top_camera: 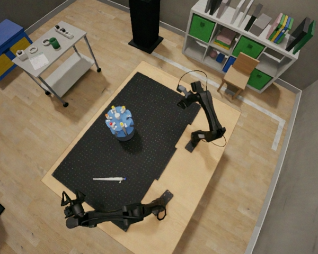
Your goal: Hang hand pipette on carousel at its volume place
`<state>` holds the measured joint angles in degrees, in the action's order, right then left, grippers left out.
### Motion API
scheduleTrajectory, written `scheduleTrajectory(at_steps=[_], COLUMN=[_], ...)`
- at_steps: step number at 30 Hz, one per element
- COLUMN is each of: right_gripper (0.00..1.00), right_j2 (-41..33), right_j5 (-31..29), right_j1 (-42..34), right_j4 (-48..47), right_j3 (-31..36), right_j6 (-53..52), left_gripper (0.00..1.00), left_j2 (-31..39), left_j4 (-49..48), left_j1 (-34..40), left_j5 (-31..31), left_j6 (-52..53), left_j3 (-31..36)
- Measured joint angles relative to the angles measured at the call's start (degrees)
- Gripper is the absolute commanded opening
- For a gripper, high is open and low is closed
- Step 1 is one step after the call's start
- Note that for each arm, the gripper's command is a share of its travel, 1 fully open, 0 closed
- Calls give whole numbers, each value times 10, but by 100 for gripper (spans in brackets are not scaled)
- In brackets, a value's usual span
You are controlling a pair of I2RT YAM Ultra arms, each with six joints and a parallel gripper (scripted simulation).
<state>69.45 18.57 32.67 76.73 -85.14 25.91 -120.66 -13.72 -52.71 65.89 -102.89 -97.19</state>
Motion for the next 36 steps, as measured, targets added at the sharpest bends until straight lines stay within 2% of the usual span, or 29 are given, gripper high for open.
scheduleTrajectory(at_steps=[10, 13, 25, 28, 36], right_gripper=[100, 100, 100, 100, 100], right_j2=[41, 62, 63, 63, 63], right_j5=[106, 133, 171, 172, 174], right_j1=[-13, -6, -4, -4, -4], right_j4=[-99, -113, -127, -128, -128], right_j3=[85, 92, 91, 91, 91], right_j6=[136, 178, 225, 227, 228], left_gripper=[100, 100, 100, 100, 100], left_j2=[0, 0, 4, 31, 162], left_j4=[0, 0, 11, 36, 111], left_j1=[0, 0, 0, 0, -6], left_j5=[0, 0, -6, -30, -99], left_j6=[0, 0, 8, 33, 144], left_j3=[0, 0, 0, 0, 1])
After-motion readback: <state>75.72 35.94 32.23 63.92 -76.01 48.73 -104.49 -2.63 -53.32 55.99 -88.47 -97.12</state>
